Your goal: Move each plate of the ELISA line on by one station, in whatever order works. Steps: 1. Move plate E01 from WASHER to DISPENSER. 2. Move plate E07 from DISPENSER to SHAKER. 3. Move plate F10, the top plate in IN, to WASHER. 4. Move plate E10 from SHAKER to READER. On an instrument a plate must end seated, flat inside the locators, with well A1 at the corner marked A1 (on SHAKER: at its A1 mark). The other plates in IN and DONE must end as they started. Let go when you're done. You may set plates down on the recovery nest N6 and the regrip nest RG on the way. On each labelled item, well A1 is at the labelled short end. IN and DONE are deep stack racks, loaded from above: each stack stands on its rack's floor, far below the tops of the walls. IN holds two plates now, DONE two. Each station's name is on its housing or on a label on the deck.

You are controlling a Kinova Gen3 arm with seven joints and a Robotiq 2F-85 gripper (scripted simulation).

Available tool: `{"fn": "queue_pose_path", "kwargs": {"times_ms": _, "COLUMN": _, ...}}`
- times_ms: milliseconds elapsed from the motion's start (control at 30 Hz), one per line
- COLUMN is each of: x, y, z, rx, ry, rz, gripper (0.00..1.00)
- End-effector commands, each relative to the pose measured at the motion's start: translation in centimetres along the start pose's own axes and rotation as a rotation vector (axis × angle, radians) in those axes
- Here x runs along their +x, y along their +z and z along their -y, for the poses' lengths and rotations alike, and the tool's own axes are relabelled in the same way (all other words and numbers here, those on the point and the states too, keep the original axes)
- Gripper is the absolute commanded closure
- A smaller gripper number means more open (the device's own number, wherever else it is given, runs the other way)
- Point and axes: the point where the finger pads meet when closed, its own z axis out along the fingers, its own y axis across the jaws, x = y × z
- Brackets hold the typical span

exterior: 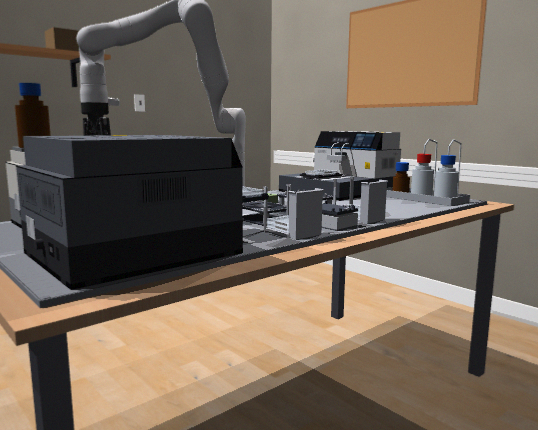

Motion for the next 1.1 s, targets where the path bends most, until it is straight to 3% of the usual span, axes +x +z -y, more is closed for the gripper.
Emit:
{"fn": "queue_pose_path", "kwargs": {"times_ms": 0, "x": 0.4, "y": -0.1, "z": 0.0, "rx": 0.0, "ry": 0.0, "rz": 0.003, "gripper": 0.0}}
{"fn": "queue_pose_path", "kwargs": {"times_ms": 300, "x": 3.3, "y": -0.1, "z": 0.0, "rx": 0.0, "ry": 0.0, "rz": 0.003, "gripper": 0.0}}
{"fn": "queue_pose_path", "kwargs": {"times_ms": 733, "x": 3.3, "y": -0.1, "z": 0.0, "rx": 0.0, "ry": 0.0, "rz": 0.003, "gripper": 0.0}}
{"fn": "queue_pose_path", "kwargs": {"times_ms": 1067, "x": 3.3, "y": 1.3, "z": 0.0, "rx": 0.0, "ry": 0.0, "rz": 0.003, "gripper": 0.0}}
